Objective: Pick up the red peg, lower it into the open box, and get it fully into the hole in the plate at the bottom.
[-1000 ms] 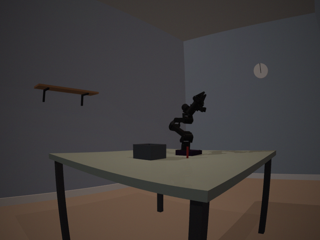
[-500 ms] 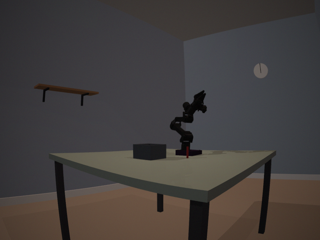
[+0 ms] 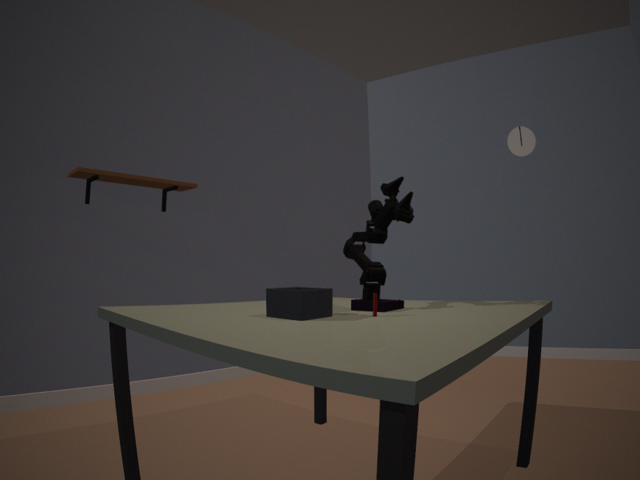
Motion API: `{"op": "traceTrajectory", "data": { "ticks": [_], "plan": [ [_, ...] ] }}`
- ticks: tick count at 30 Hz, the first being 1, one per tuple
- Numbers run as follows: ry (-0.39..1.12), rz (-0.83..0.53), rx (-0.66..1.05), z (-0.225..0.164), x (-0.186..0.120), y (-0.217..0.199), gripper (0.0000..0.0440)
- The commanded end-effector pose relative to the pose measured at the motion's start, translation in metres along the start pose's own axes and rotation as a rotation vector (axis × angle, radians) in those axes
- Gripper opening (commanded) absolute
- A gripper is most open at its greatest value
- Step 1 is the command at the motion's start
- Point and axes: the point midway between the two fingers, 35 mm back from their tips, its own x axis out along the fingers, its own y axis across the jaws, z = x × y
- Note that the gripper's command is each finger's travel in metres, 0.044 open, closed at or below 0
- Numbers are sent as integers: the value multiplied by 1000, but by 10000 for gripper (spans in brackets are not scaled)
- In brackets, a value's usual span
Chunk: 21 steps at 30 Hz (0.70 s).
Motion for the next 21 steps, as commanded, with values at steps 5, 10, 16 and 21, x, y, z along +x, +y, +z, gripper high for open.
{"op": "traceTrajectory", "data": {
  "ticks": [5,10,16,21],
  "plan": [
    [99,77,205,-18,3,16,440],
    [178,127,352,-30,3,30,440],
    [284,178,524,-44,1,47,440],
    [381,211,665,-55,-3,61,440]
  ]
}}
